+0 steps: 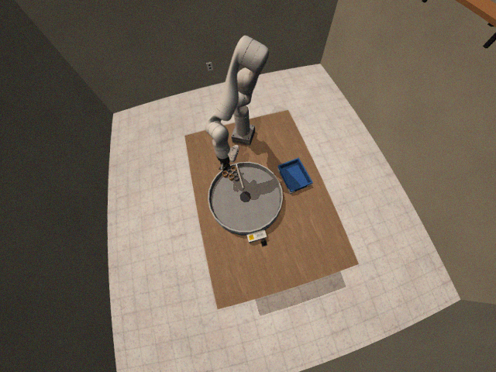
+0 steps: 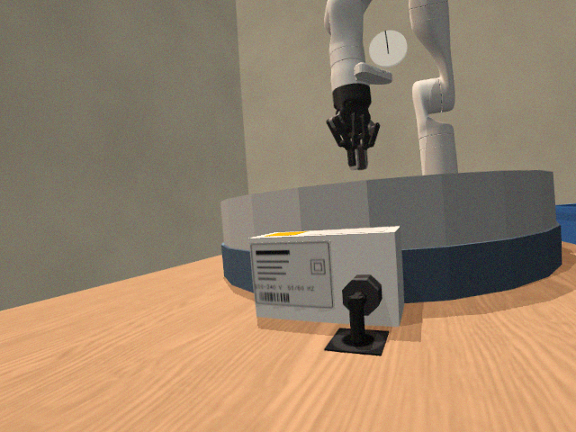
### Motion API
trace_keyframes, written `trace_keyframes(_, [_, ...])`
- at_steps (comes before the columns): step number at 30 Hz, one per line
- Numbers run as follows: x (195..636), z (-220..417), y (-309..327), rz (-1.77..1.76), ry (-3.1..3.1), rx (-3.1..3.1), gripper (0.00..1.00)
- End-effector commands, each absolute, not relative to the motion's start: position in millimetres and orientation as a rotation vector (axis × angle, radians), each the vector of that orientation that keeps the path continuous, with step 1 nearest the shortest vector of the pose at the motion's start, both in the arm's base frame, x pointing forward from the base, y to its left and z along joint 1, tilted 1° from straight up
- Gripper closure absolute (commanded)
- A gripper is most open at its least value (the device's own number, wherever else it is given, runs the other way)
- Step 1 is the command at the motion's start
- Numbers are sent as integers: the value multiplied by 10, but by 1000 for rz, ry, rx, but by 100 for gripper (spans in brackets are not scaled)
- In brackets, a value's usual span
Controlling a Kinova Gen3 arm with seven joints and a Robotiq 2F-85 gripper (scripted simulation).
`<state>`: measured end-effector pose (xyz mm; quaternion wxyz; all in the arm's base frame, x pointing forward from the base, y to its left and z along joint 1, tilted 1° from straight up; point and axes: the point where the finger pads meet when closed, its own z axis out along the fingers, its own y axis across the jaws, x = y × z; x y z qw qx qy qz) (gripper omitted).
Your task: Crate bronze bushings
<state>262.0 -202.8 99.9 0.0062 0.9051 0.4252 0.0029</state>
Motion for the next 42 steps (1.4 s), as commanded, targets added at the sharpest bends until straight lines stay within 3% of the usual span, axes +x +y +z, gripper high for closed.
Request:
trace_keyframes(1, [2611, 973, -2107, 11, 1441, 2776, 84])
trace_keyframes(42, [2670, 847, -2276, 7, 2050, 2361, 84])
